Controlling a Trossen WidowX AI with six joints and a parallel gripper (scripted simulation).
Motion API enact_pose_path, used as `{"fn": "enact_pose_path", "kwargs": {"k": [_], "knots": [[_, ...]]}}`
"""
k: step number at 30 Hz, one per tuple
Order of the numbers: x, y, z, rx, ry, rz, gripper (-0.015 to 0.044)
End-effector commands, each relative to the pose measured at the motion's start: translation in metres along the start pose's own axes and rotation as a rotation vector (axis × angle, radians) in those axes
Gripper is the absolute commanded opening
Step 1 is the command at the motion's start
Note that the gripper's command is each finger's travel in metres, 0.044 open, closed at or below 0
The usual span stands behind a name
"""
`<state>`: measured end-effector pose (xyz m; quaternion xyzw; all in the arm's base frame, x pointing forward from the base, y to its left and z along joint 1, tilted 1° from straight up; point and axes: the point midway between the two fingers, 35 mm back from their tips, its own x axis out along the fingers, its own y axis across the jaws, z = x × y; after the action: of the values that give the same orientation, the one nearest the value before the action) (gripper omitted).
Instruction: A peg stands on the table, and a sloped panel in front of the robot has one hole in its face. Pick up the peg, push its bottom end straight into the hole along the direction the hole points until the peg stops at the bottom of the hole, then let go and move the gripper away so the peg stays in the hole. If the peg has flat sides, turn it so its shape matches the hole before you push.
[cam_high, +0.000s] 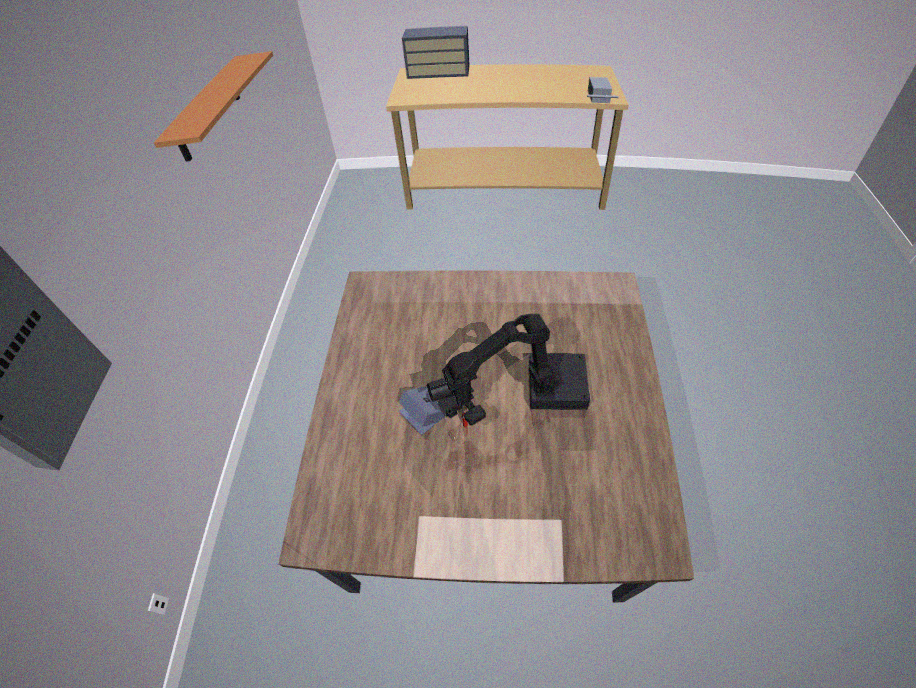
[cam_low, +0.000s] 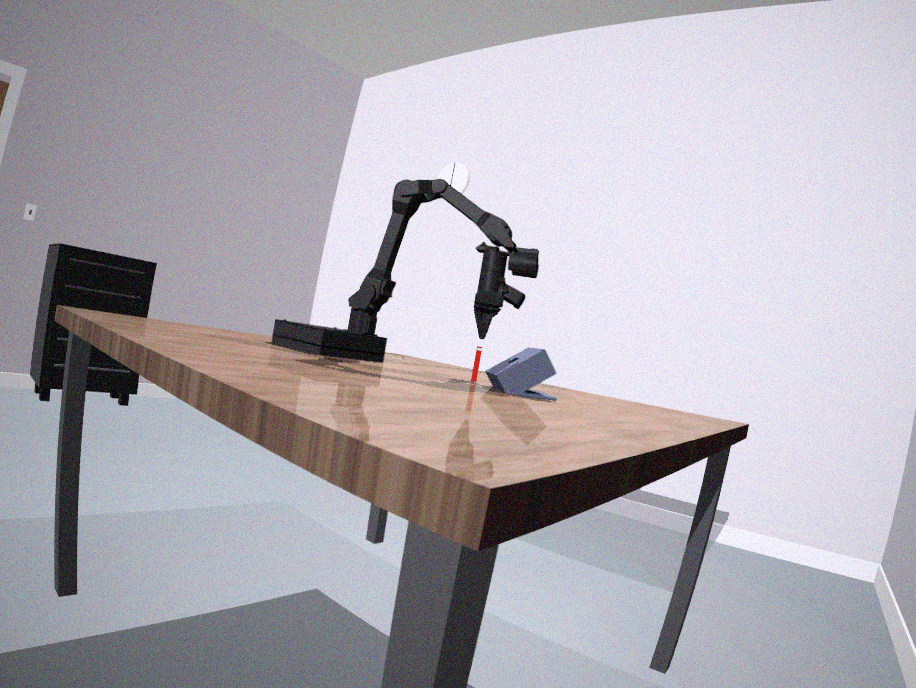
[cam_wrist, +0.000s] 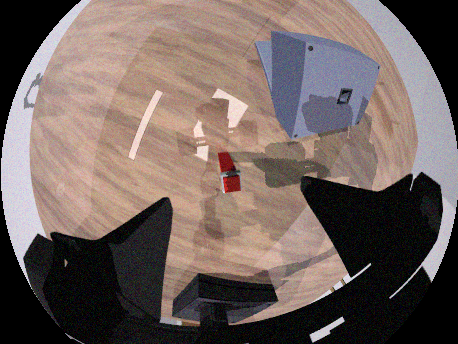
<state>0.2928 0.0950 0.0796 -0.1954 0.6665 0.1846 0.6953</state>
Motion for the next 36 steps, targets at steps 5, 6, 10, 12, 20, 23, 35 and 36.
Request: {"fn": "enact_pose_path", "kwargs": {"k": [5, 6, 10, 12, 20, 23, 35, 36], "knots": [[0.015, 0.001, 0.000, 0.005, 0.011, 0.007, 0.0440], [0.017, 0.001, 0.000, 0.005, 0.011, 0.007, 0.0440], [0.023, 0.001, 0.000, 0.005, 0.011, 0.007, 0.0440], [0.027, 0.001, 0.000, 0.005, 0.011, 0.007, 0.0440], [0.040, 0.001, -0.001, 0.005, 0.011, 0.007, 0.0440], [0.045, 0.002, -0.001, 0.005, 0.011, 0.007, 0.0440], [0.061, 0.002, -0.003, 0.005, 0.011, 0.007, 0.0440], [0.061, 0.002, -0.003, 0.005, 0.011, 0.007, 0.0440]]}}
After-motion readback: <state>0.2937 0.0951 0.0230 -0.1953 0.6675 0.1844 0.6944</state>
